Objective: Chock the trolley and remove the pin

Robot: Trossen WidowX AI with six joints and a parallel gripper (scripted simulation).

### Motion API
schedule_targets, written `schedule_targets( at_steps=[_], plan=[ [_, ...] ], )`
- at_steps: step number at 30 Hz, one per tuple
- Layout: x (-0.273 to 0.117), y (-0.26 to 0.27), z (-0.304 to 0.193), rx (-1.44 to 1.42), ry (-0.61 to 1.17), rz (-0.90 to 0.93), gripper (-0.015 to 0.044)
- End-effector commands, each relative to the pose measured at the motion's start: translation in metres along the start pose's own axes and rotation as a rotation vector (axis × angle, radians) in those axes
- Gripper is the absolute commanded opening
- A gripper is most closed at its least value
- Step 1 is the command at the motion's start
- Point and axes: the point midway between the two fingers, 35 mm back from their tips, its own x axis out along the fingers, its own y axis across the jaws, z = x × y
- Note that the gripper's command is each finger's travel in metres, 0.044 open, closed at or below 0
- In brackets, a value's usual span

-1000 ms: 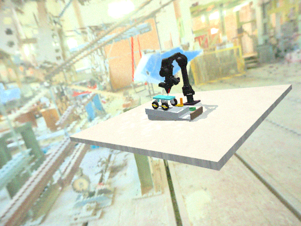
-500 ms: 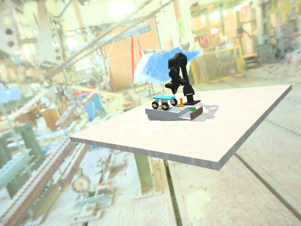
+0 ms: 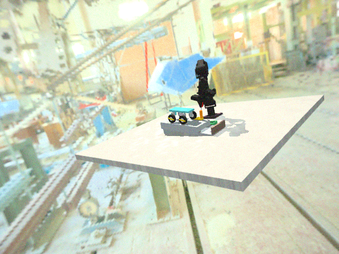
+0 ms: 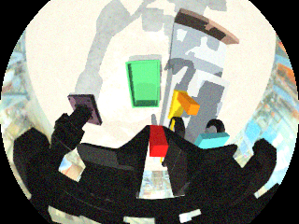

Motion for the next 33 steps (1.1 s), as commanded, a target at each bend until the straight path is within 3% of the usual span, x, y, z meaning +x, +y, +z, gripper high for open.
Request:
schedule_targets(
  at_steps=[1, 6, 33],
  plan=[
    [-0.0008, 0.0009, 0.0085, 0.004, 0.000, 0.004, 0.0000],
    [-0.0008, 0.0010, 0.0082, -0.036, -0.008, 0.001, 0.0000],
    [-0.0001, 0.0030, 0.0030, -0.872, -0.121, -0.124, 0.0000]
  ],
)
